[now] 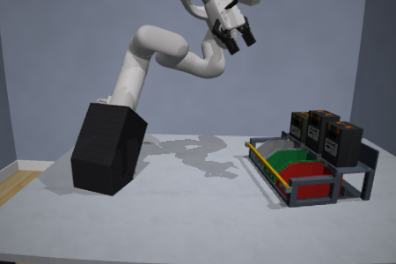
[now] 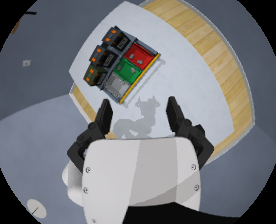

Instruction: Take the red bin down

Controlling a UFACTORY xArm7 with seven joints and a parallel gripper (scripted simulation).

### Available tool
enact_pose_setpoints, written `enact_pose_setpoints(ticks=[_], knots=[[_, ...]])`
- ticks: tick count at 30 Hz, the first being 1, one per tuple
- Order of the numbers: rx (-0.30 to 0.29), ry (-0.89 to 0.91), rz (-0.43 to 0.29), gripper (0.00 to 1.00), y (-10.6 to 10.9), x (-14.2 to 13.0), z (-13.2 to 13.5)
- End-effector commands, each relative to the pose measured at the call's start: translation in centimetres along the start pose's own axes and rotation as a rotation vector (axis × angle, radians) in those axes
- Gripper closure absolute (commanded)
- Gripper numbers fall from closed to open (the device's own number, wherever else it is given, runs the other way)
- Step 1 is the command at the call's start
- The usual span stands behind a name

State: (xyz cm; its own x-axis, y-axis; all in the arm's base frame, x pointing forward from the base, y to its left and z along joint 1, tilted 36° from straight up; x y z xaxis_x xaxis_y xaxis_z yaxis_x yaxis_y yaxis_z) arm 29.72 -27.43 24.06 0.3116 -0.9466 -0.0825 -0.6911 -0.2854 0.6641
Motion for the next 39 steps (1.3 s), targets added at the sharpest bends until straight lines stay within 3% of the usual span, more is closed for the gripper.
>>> enact_pose_setpoints(ticks=[1, 11, 16, 28, 33, 39], knots=[[-0.102, -0.126, -0.05, 0.0, 0.0, 0.3, -0.6], [-0.102, -0.126, -0.05, 0.0, 0.0, 0.3, -0.6], [-0.255, -0.317, -0.122, 0.0, -0.1, 0.8, -1.2], [-0.255, -0.317, -0.122, 0.0, -0.1, 0.8, -1.2], [-0.407, -0.508, -0.196, 0.0, -0.4, 1.5, -1.7], [-0.407, -0.508, -0.196, 0.0, -0.4, 1.5, -1.7]])
Point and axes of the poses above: the point where the finger pads meet when closed, its own y axis back along the fingers, its own z axis across the jaws, x = y × z, the point moved 5 cm from there along y, back along the fingers, and after that the axes turned 15 degrees about -y, right-handed, at the moved point
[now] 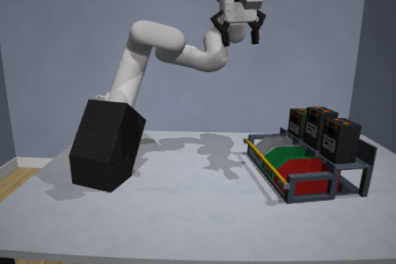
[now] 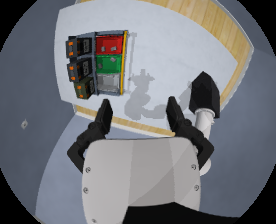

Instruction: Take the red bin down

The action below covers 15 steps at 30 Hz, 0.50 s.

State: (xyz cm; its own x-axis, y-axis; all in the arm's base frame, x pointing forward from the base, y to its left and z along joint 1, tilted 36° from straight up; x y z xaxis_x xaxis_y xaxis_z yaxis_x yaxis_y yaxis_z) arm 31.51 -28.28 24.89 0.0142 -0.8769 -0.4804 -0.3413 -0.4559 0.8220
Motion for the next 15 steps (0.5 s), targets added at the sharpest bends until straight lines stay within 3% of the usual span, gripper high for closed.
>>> enact_pose_setpoints(ticks=[1, 6, 11, 15], knots=[[-0.021, -0.029, -0.017, 0.0, 0.1, 0.1, -0.13], [-0.021, -0.029, -0.017, 0.0, 0.1, 0.1, -0.13], [-0.127, -0.16, -0.068, 0.0, 0.05, 0.41, -0.62], [-0.127, -0.16, -0.068, 0.0, 0.05, 0.41, -0.62]])
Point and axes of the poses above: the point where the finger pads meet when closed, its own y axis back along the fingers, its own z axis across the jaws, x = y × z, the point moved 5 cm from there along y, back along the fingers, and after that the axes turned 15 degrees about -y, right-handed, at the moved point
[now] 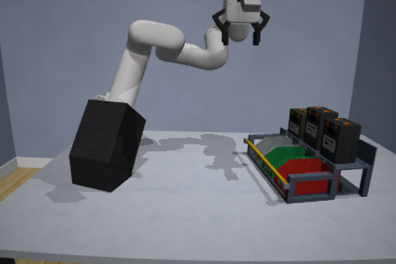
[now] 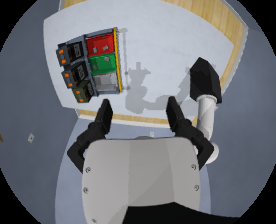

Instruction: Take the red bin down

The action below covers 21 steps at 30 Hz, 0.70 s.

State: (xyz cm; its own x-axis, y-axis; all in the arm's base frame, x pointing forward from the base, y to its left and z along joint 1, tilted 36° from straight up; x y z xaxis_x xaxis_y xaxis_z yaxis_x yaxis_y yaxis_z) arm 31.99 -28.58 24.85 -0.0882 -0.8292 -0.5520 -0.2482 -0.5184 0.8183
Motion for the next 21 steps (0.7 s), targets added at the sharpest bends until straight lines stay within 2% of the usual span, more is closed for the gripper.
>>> enact_pose_setpoints(ticks=[1, 8, 13, 21], knots=[[-0.027, -0.036, -0.017, 0.0, 0.1, 0.1, -0.1], [-0.027, -0.036, -0.017, 0.0, 0.1, 0.1, -0.1], [-0.027, -0.037, -0.016, 0.0, 0.1, -2.6, -4.4], [-0.027, -0.037, -0.016, 0.0, 0.1, -2.6, -4.4]])
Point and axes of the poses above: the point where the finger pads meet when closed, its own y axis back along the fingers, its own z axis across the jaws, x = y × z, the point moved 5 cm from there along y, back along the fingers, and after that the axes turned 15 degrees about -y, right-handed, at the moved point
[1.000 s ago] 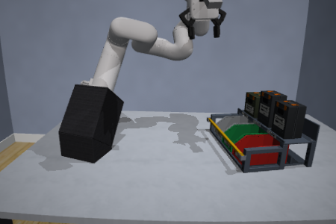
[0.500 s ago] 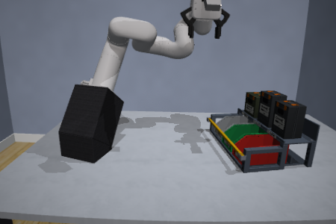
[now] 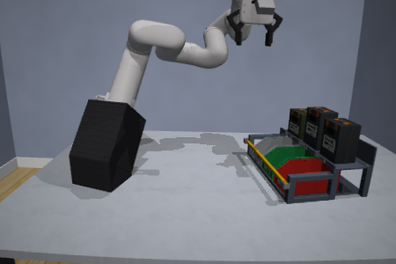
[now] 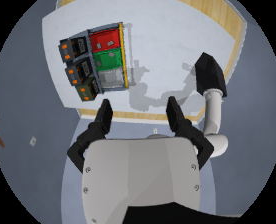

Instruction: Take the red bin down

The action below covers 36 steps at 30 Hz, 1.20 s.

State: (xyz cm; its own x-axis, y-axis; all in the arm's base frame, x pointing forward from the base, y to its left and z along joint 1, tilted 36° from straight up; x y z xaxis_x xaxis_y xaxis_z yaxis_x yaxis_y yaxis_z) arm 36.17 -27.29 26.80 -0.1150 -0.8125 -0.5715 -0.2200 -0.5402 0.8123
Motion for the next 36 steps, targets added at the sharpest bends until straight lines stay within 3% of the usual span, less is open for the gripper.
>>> enact_pose_setpoints(ticks=[1, 4, 9, 21, 26, 36], knots=[[0.004, -0.004, 0.002, 0.0, 0.2, 0.0, -0.3], [0.004, -0.004, 0.002, 0.0, 0.2, 0.0, -0.3], [0.005, -0.004, 0.002, 0.0, 0.2, -3.0, -4.8], [0.005, -0.004, 0.002, 0.0, 0.2, -3.0, -4.8], [0.005, -0.005, 0.002, 0.0, 0.2, -5.0, -7.7], [0.005, -0.005, 0.002, 0.0, 0.2, -5.0, -7.7]])
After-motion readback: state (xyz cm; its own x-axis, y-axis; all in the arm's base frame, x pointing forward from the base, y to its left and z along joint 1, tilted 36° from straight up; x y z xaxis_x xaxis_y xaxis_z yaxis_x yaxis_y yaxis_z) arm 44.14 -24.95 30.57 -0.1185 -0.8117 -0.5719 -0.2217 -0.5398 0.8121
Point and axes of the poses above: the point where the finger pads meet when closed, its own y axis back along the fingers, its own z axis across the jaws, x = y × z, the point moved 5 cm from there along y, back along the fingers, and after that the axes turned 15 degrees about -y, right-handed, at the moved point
